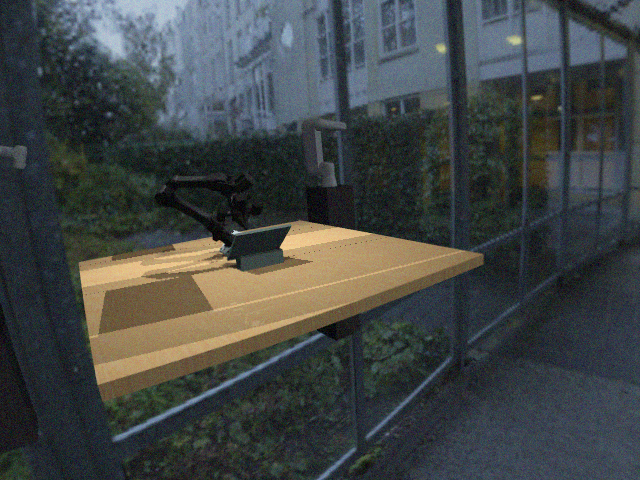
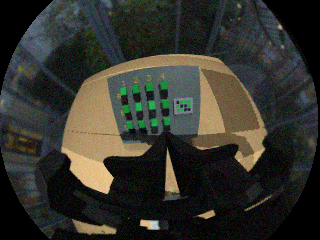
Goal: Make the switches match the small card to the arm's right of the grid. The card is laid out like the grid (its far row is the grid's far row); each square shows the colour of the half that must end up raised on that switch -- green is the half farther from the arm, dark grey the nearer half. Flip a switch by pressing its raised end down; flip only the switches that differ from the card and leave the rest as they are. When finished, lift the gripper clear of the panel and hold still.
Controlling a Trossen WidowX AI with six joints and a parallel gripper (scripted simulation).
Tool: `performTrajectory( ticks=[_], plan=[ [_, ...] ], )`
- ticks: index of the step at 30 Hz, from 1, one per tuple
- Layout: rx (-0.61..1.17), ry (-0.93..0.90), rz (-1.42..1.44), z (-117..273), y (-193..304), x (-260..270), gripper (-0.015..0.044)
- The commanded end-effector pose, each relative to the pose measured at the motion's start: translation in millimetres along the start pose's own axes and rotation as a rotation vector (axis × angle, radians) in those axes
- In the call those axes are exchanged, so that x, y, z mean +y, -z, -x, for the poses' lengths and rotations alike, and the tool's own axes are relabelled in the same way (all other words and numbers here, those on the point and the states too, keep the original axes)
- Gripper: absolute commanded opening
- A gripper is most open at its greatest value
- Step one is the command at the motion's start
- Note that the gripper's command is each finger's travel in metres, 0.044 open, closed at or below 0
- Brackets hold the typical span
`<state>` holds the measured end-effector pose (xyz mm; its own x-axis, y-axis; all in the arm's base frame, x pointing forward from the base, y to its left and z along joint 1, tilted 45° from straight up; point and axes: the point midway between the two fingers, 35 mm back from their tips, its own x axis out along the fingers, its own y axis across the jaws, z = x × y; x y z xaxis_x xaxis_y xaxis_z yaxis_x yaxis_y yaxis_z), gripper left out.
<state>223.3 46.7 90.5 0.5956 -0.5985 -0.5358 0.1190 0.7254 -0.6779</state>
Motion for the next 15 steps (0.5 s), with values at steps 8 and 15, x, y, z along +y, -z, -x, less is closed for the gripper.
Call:
performTrajectory(
  ticks=[8,15],
  plan=[
    [0.028,0.010,0.026,-31,4,-9,0.0000],
    [0.030,0.012,0.026,-37,4,-10,0.0000]
  ],
)
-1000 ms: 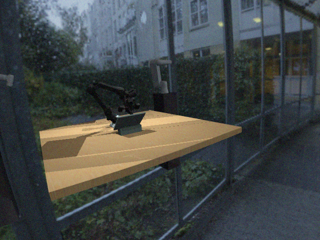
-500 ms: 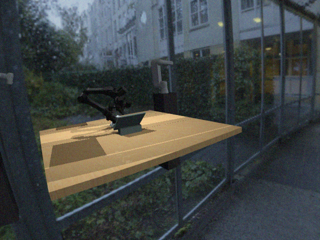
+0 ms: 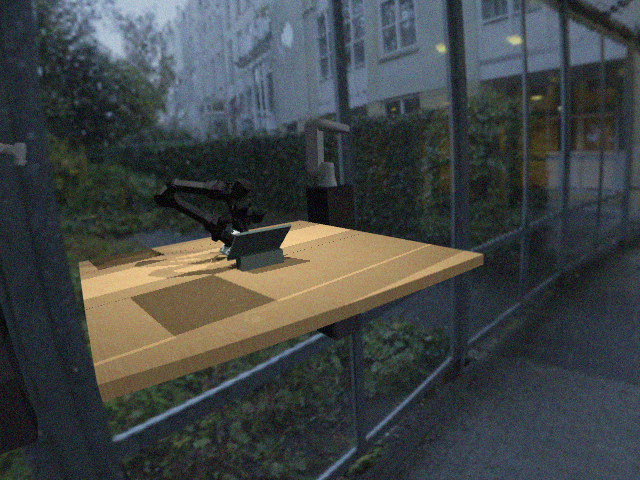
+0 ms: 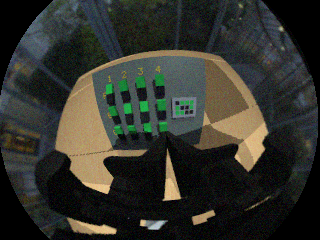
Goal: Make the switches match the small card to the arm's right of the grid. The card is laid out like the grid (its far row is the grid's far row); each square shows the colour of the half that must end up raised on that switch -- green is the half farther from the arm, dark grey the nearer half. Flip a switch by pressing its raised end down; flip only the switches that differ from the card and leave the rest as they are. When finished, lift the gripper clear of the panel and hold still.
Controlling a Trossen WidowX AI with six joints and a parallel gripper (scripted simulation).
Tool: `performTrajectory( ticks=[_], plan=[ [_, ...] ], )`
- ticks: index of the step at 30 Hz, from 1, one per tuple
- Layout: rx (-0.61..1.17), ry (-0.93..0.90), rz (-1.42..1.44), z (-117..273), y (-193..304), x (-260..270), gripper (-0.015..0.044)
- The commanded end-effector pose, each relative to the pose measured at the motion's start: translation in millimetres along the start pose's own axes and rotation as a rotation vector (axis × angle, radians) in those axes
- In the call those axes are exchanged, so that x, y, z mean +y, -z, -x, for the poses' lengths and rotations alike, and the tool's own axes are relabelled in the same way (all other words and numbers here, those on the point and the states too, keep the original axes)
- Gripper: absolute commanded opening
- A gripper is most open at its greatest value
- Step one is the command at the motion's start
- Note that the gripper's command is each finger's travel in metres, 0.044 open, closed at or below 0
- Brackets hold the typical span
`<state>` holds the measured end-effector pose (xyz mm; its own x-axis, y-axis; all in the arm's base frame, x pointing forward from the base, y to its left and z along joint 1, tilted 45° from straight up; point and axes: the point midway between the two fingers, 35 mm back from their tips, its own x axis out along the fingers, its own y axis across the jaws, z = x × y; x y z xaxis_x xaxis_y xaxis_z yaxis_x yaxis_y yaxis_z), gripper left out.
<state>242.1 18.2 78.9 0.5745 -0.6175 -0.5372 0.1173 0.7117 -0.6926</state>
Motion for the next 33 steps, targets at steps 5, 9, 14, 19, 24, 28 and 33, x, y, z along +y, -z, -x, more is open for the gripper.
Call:
performTrajectory(
  ticks=[5,9,14,19,24,28,33],
  plan=[
    [0.005,-0.002,0.013,-9,3,1,0.0000],
    [0.005,-0.002,0.013,-13,3,0,0.0000],
    [0.005,-0.002,0.013,-19,2,1,0.0000],
    [0.005,-0.002,0.012,-26,2,1,0.0000],
    [0.005,-0.002,0.012,-27,2,1,0.0000],
    [0.005,-0.002,0.012,-27,2,1,0.0000],
    [0.005,-0.002,0.012,-27,2,1,0.0000]
  ],
)
